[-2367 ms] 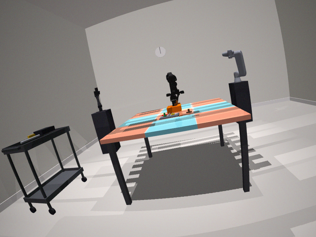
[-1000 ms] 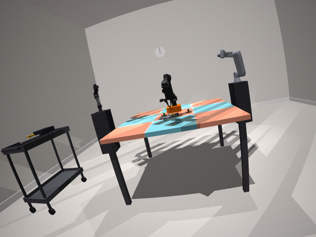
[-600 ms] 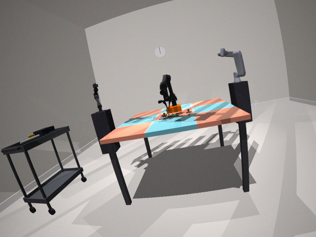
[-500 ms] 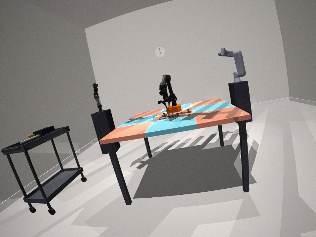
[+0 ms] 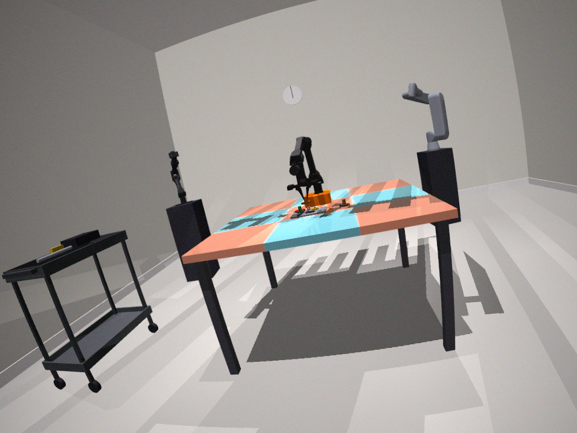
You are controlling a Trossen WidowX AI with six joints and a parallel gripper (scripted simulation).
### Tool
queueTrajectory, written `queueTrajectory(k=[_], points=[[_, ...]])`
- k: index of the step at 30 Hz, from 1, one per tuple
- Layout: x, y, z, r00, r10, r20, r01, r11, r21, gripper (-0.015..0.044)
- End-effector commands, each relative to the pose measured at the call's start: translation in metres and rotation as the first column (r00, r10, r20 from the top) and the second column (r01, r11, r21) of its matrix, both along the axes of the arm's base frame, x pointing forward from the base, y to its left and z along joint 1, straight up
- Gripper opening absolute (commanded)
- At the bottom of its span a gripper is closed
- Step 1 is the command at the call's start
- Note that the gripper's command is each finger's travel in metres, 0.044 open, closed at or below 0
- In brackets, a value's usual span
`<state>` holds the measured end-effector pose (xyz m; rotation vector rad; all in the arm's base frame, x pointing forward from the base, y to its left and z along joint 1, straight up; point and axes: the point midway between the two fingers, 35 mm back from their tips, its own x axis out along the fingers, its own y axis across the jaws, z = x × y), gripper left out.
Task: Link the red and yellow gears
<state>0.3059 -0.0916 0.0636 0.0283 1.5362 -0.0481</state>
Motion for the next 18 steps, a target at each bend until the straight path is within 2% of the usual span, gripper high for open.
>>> queueTrajectory(k=[1, 5, 14, 18], points=[[0.0005, 0.0001, 0.0001, 1.000, 0.005, 0.004, -0.005, 1.000, 0.002, 0.0000], [0.0005, 0.0001, 0.0001, 0.999, -0.035, 0.004, 0.035, 0.999, 0.004, 0.0000], [0.0005, 0.0002, 0.0001, 0.971, -0.237, 0.006, 0.237, 0.971, 0.012, 0.0000], [0.0005, 0.0002, 0.0001, 0.967, -0.254, 0.006, 0.254, 0.967, 0.012, 0.0000]])
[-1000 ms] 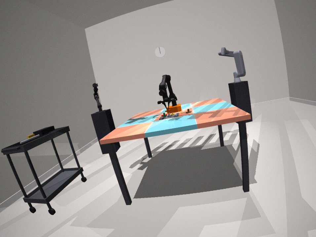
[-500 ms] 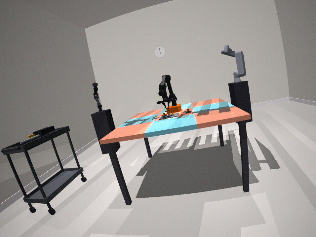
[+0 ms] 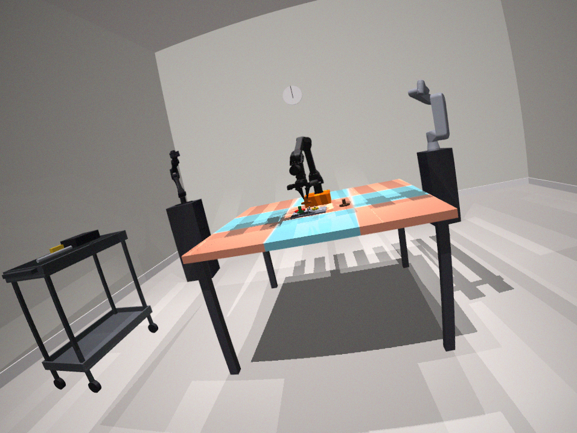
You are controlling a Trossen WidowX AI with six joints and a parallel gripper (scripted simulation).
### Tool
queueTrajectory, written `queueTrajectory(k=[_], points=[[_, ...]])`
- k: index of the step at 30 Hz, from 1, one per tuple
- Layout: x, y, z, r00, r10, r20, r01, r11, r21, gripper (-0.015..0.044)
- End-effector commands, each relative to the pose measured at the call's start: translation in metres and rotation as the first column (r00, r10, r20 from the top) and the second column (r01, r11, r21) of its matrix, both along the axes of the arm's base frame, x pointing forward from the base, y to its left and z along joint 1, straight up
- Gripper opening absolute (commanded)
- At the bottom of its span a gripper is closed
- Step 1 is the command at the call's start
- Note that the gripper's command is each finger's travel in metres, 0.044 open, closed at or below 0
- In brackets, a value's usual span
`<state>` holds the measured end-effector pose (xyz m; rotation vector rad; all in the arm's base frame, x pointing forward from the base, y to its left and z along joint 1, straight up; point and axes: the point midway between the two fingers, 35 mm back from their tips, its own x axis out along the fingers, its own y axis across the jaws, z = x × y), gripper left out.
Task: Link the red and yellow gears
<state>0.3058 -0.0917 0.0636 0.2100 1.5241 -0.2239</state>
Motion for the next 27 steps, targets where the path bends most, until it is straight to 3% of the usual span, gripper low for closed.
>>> queueTrajectory(k=[1, 19, 27], points=[[0.001, 0.000, 0.000, 1.000, -0.028, 0.004, 0.028, 1.000, 0.003, 0.0000], [0.001, 0.000, -0.016, 0.995, 0.099, 0.002, -0.099, 0.995, -0.001, 0.0000], [0.002, 0.000, -0.027, 0.997, 0.076, 0.003, -0.076, 0.997, 0.000, 0.0000]])
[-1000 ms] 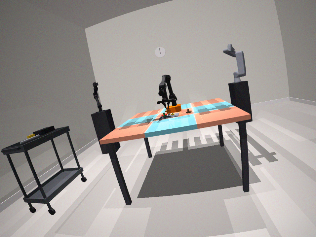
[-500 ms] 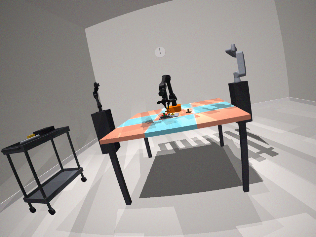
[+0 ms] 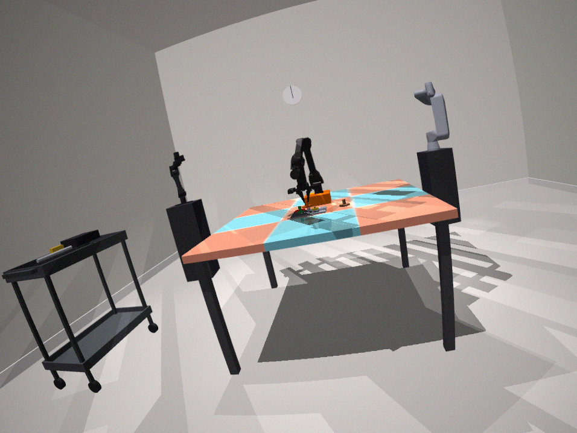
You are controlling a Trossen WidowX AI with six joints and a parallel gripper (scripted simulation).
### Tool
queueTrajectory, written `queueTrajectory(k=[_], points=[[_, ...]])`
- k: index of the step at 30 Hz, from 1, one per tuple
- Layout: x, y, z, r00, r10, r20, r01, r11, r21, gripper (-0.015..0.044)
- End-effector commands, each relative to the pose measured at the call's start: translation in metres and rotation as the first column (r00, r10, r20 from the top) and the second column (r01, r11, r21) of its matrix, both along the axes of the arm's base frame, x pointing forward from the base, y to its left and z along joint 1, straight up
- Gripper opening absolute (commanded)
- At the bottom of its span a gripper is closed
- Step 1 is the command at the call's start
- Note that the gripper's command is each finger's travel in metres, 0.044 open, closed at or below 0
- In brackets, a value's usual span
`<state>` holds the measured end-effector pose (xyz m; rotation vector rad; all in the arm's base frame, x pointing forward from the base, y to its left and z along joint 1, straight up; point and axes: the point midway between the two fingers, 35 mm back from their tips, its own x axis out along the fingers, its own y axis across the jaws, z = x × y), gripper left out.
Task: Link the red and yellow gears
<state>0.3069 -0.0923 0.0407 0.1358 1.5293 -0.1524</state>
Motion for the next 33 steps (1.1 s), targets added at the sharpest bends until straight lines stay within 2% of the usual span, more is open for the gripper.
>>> queueTrajectory(k=[1, 17, 23, 33], points=[[0.001, 0.000, -0.006, 1.000, -0.028, 0.003, 0.028, 1.000, 0.004, 0.0000], [0.001, 0.000, -0.021, 0.962, -0.272, 0.004, 0.272, 0.962, 0.013, 0.0000], [0.001, 0.000, -0.022, 0.974, -0.228, 0.004, 0.228, 0.974, 0.012, 0.0000], [0.001, 0.001, -0.025, 0.999, -0.046, 0.003, 0.046, 0.999, 0.005, 0.0000]])
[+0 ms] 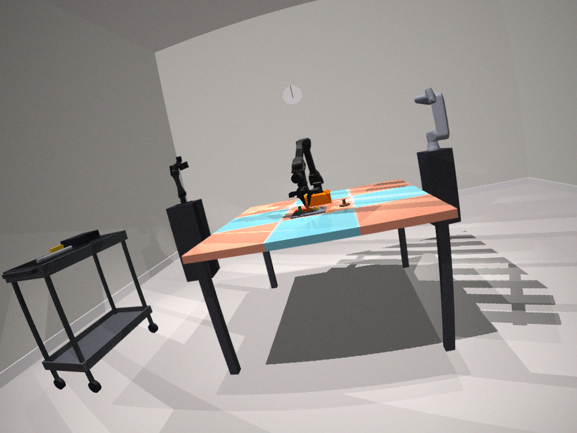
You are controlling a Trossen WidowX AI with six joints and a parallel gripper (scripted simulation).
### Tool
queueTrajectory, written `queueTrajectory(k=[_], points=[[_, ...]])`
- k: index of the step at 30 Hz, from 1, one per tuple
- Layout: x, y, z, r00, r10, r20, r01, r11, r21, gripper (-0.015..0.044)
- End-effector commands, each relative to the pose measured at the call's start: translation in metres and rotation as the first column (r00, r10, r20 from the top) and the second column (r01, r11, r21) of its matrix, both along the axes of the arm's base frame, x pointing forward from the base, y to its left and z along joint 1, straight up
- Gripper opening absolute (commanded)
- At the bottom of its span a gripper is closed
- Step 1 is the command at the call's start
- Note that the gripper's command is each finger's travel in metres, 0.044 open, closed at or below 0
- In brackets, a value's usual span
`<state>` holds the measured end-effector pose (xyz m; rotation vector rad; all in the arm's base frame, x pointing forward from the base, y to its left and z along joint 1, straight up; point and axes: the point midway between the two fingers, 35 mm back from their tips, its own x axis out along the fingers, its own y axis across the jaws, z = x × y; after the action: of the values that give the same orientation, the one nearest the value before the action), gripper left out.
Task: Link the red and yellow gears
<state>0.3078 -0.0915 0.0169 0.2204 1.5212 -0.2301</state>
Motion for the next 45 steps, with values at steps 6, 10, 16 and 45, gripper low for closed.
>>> queueTrajectory(k=[6, 10, 16, 45], points=[[0.000, -0.001, -0.003, 0.991, 0.132, -0.001, -0.132, 0.991, -0.005, 0.0000], [0.000, -0.001, -0.003, 0.991, 0.134, -0.001, -0.134, 0.991, -0.005, 0.0026], [0.000, -0.001, 0.000, 0.999, 0.048, 0.001, -0.048, 0.999, -0.001, 0.0140], [-0.006, 0.001, 0.090, 1.000, -0.004, 0.007, 0.004, 1.000, 0.000, 0.0440]])
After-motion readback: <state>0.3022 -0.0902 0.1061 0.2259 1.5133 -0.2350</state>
